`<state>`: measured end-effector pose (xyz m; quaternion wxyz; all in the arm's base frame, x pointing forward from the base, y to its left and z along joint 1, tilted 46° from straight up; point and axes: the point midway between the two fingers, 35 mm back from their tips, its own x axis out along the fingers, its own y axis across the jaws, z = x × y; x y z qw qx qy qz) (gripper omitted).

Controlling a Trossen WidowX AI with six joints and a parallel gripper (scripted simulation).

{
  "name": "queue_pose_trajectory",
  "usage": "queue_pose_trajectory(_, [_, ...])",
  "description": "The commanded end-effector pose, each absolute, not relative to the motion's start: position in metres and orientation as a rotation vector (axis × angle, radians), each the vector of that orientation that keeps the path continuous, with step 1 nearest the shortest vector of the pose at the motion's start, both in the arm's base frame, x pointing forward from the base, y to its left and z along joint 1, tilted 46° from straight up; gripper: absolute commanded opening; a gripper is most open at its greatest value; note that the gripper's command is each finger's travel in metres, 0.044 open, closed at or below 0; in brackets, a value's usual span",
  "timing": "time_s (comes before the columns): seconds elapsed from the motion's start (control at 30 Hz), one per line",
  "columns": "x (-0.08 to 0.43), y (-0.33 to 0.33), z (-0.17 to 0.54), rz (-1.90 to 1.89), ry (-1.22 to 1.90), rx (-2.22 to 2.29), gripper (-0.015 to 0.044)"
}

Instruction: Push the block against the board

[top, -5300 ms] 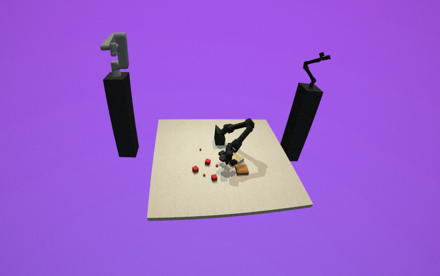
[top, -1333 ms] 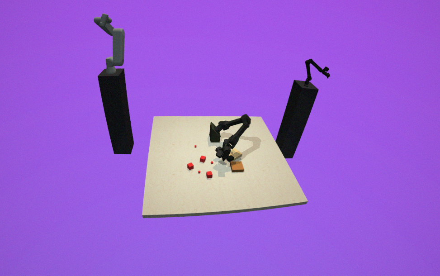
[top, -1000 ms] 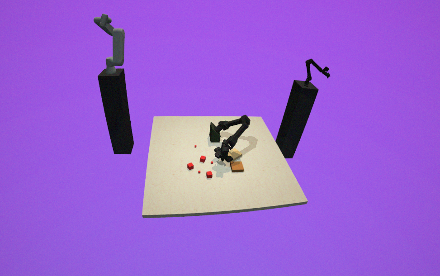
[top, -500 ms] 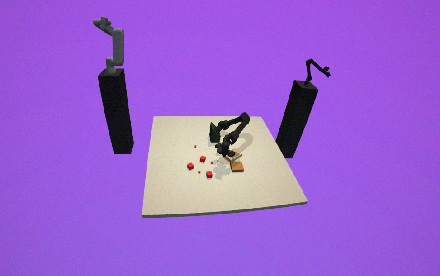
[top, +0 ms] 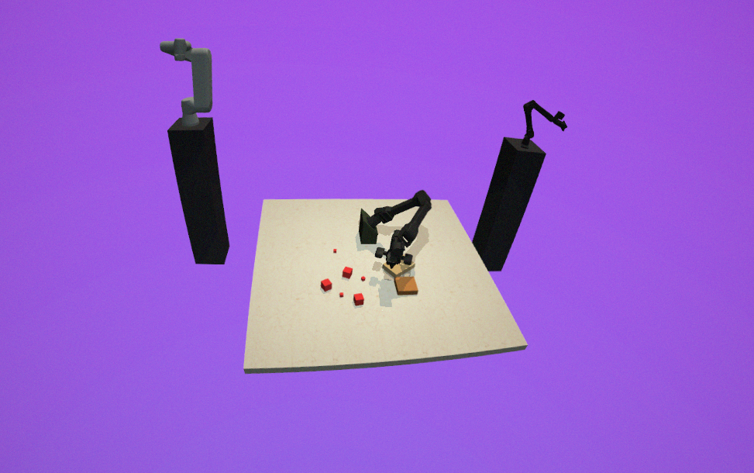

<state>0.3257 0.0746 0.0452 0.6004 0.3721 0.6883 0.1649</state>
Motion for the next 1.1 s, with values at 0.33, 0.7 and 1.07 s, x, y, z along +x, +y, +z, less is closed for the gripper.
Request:
queue_pose_trajectory(0.33, [0.312,0.1,0.07,0.719,1.426,0.482,0.0])
queue_pose_trajectory(0.7, [0.3,0.119,0.09,0.963,1.25,0.183,0.0])
queue_pose_trajectory(1.07, [0.286,0.137,0.108,1.181,1.042,-0.114,0.0])
